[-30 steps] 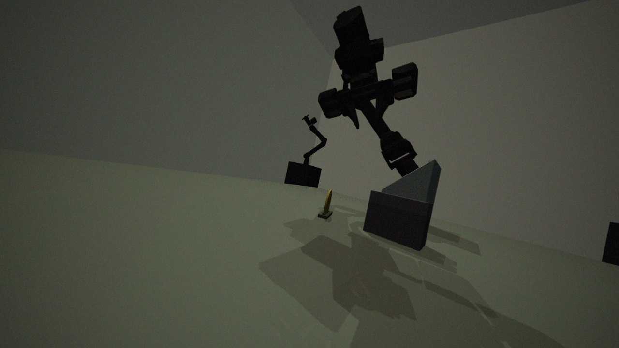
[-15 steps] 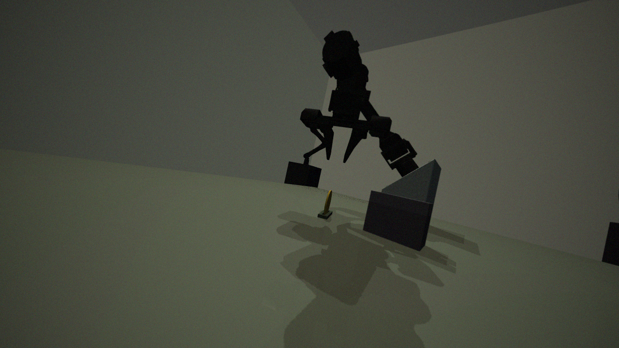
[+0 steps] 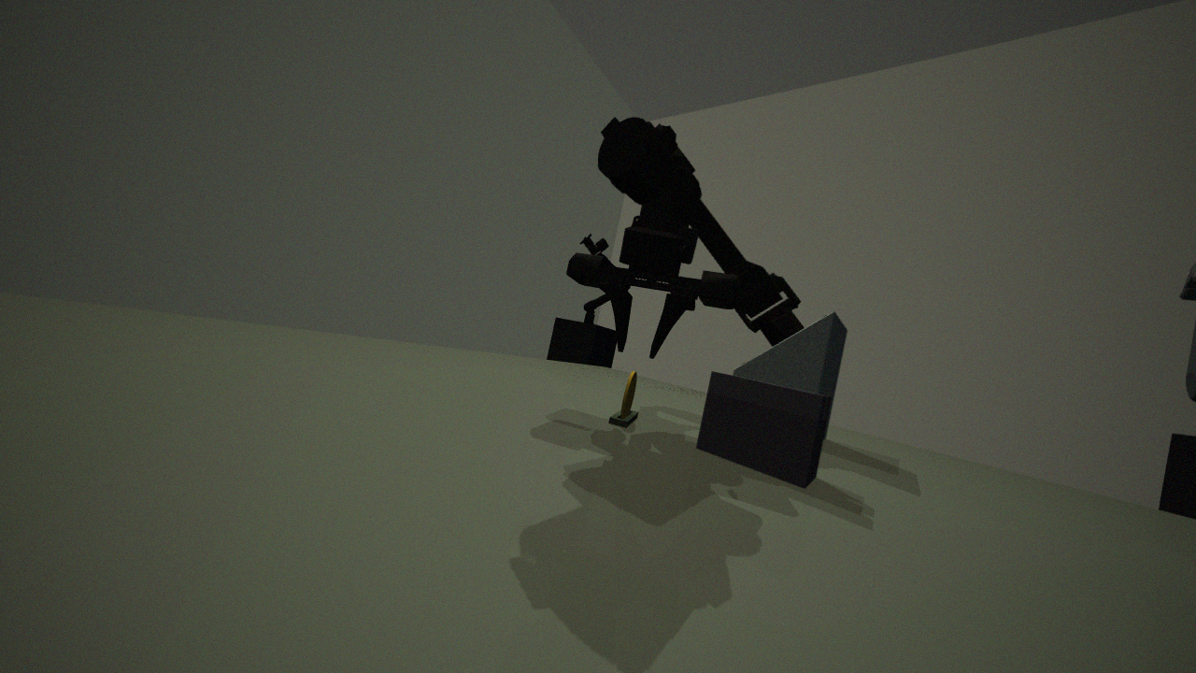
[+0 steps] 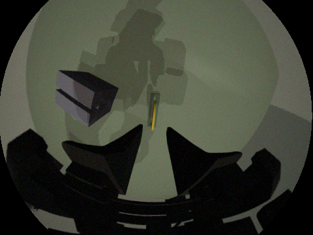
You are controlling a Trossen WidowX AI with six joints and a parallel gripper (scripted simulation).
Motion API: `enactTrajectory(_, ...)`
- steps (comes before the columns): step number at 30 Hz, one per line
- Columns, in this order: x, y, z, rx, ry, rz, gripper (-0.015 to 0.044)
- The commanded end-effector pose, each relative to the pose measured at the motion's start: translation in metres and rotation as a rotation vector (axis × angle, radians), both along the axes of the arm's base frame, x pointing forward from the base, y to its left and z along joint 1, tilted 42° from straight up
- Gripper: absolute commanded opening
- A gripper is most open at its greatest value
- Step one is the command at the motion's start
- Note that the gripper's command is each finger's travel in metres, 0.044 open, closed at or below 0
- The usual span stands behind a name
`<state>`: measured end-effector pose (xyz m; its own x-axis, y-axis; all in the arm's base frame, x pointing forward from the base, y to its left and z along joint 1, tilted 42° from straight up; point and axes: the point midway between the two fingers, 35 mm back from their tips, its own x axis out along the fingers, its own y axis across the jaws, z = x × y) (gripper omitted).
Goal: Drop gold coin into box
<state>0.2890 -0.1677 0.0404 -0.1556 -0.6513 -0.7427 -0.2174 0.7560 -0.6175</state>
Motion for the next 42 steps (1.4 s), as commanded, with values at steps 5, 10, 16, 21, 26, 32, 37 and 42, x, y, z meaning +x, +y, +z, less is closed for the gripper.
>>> enactTrajectory(5,-0.002,-0.008,-0.011,-0.002,0.012,0.003,0.0161)
enactTrajectory(10,-0.003,-0.013,-0.017,-0.002,0.012,0.003,0.0161)
enactTrajectory(16,-0.004,-0.019,-0.024,-0.002,0.012,0.003,0.0161)
enactTrajectory(21,-0.006,-0.024,-0.030,-0.003,0.013,0.003,0.0161)
enactTrajectory(26,-0.007,-0.029,-0.036,-0.003,0.013,0.003,0.0161)
enactTrajectory(32,-0.009,-0.036,-0.043,-0.004,0.013,0.003,0.0161)
enactTrajectory(37,-0.011,-0.040,-0.049,-0.005,0.014,0.003,0.0161)
enactTrajectory(42,-0.012,-0.041,-0.049,-0.005,0.014,0.003,0.0082)
